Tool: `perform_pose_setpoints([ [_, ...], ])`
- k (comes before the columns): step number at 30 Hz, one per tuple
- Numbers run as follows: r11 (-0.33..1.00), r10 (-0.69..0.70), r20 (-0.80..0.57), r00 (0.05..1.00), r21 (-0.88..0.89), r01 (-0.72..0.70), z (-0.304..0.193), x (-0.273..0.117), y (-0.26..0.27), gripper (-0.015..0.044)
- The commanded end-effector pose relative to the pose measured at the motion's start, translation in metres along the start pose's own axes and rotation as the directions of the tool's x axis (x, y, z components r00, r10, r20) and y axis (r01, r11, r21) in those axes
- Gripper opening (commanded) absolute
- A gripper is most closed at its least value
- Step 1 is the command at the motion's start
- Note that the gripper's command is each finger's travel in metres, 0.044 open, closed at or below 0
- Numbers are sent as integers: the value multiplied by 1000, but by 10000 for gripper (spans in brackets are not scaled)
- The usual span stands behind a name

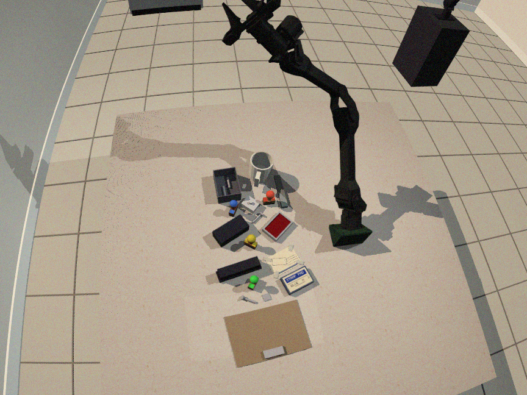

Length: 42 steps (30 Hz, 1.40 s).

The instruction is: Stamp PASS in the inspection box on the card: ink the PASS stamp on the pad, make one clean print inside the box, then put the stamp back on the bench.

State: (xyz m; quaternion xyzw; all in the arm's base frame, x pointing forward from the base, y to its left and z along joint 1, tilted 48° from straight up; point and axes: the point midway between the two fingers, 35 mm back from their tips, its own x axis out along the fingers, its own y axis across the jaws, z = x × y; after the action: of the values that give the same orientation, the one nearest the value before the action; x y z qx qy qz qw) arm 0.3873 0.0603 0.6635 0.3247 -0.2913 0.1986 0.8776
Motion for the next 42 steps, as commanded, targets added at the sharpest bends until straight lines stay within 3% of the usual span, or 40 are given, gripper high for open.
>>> perform_pose_setpoints([
  [1, 989, -139, -131, 982, 22, 143, -60, 10, -46, 211],
  [12, 885, -442, -422, 791, -59, 463, -200, -11, -144, 211],
  [21, 746, -623, -605, 496, -268, 610, -313, -71, -207, 211],
  [27, 639, -707, -652, 275, -423, 642, -369, -122, -238, 211],
  [35, 433, -796, -593, -120, -696, 572, -434, -225, -280, 211],
  [42, 245, -808, -377, -452, -914, 324, -465, -332, -301, 211],
])
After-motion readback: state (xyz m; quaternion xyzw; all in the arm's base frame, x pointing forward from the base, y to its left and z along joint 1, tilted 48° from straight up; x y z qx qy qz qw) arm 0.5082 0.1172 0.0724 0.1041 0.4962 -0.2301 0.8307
